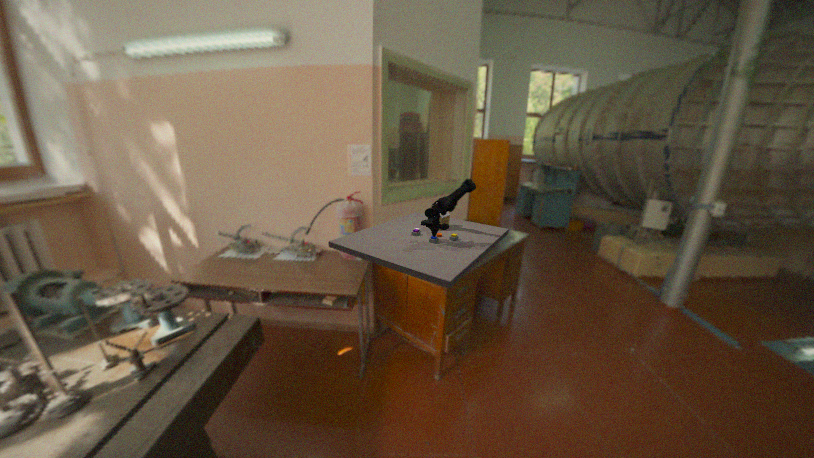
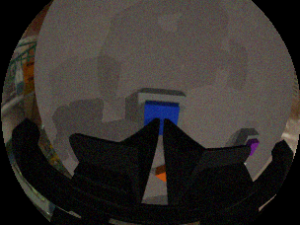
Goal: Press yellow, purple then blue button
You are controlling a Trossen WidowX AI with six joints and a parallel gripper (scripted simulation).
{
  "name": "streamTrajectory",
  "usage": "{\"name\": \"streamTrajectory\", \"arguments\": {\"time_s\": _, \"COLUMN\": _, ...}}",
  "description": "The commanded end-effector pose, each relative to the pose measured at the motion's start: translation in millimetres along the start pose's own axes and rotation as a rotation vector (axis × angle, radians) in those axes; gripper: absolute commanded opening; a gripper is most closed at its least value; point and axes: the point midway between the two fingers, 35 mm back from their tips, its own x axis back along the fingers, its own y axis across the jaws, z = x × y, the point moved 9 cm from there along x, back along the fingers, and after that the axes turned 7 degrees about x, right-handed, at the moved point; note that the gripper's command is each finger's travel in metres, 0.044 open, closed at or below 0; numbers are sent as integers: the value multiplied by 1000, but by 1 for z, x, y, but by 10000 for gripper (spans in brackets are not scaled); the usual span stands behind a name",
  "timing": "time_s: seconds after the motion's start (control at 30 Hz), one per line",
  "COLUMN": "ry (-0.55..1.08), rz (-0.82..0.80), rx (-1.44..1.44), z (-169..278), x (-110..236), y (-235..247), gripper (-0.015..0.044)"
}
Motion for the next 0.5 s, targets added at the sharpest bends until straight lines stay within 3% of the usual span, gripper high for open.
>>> {"name": "streamTrajectory", "arguments": {"time_s": 0.0, "ry": -5, "rz": -1, "rx": 3, "z": 0, "x": 25, "y": 0, "gripper": 20}}
{"name": "streamTrajectory", "arguments": {"time_s": 0.13, "ry": -5, "rz": -1, "rx": 2, "z": 0, "x": 27, "y": 0, "gripper": 20}}
{"name": "streamTrajectory", "arguments": {"time_s": 0.47, "ry": -3, "rz": -2, "rx": 0, "z": 52, "x": 85, "y": 91, "gripper": 283}}
